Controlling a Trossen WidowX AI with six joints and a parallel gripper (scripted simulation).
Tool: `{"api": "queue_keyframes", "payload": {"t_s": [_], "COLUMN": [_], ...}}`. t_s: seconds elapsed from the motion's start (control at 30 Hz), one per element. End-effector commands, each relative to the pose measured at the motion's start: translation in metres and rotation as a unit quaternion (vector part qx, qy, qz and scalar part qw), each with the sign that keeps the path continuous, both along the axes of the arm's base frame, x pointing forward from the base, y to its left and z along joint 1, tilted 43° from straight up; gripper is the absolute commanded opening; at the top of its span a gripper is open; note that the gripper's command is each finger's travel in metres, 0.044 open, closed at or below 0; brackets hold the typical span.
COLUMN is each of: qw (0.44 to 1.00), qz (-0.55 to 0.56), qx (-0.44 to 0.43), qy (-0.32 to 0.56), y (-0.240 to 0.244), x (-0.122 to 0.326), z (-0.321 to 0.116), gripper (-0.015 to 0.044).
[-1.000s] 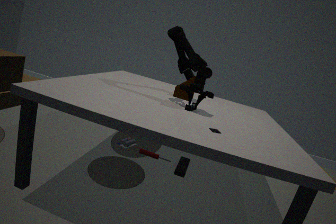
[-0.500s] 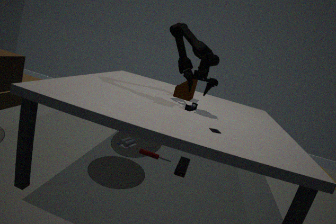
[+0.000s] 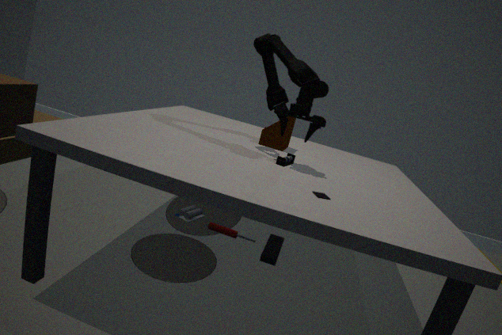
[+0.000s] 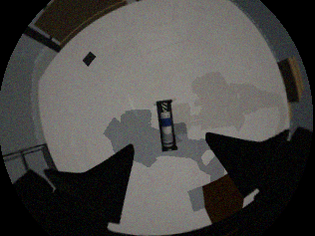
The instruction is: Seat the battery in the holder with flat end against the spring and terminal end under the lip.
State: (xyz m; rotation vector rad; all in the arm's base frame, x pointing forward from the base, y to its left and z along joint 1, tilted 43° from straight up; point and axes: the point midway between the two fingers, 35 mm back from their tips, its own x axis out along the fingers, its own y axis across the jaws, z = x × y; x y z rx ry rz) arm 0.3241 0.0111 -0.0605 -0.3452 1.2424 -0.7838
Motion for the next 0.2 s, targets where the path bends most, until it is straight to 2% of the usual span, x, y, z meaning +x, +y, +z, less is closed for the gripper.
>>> {"api": "queue_keyframes", "payload": {"t_s": [0.0,0.17], "qw": [1.000,1.000], "qz": [-0.002,-0.002], "qx": [0.002,0.002], "qy": [-0.001,-0.001], "y": [0.0005,0.0005], "x": [-0.0002,-0.0002], "z": [0.0001,0.0001], "gripper": [0.0440,0.0440]}}
